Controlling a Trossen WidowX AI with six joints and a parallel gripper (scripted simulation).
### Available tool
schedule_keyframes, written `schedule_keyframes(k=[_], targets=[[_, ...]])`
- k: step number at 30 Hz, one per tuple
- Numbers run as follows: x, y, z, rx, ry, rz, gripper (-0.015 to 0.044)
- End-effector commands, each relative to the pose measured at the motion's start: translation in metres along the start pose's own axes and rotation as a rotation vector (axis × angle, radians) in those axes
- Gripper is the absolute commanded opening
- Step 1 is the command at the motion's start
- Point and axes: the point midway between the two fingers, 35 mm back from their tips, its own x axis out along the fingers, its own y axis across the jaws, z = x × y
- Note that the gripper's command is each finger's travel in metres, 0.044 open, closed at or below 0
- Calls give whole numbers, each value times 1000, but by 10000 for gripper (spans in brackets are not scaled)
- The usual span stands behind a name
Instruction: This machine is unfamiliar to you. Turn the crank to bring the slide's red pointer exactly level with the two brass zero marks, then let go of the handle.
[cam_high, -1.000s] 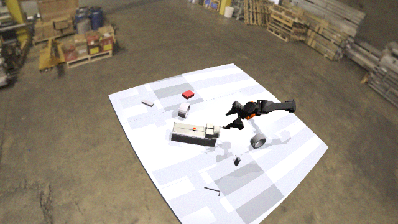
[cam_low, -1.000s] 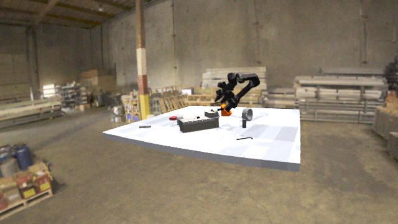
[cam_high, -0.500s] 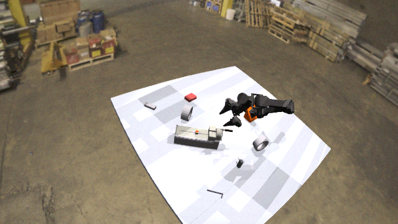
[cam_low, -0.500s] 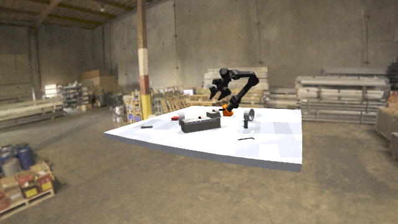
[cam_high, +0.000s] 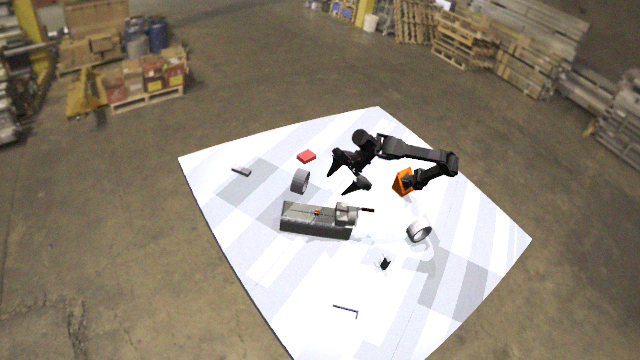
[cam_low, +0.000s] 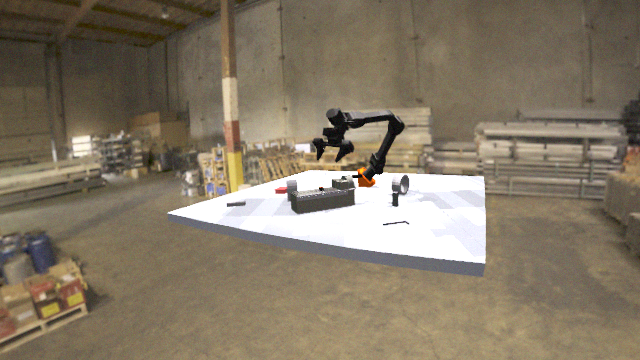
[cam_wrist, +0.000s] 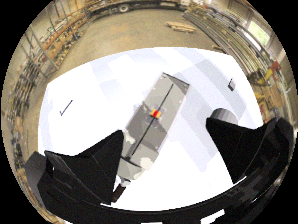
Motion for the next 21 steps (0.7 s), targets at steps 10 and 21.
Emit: schedule_keyframes(k=[10,21], targets=[[31,-17,-12,-101,-30,61,440],[43,-15,-23,-101,-31,63,440]])
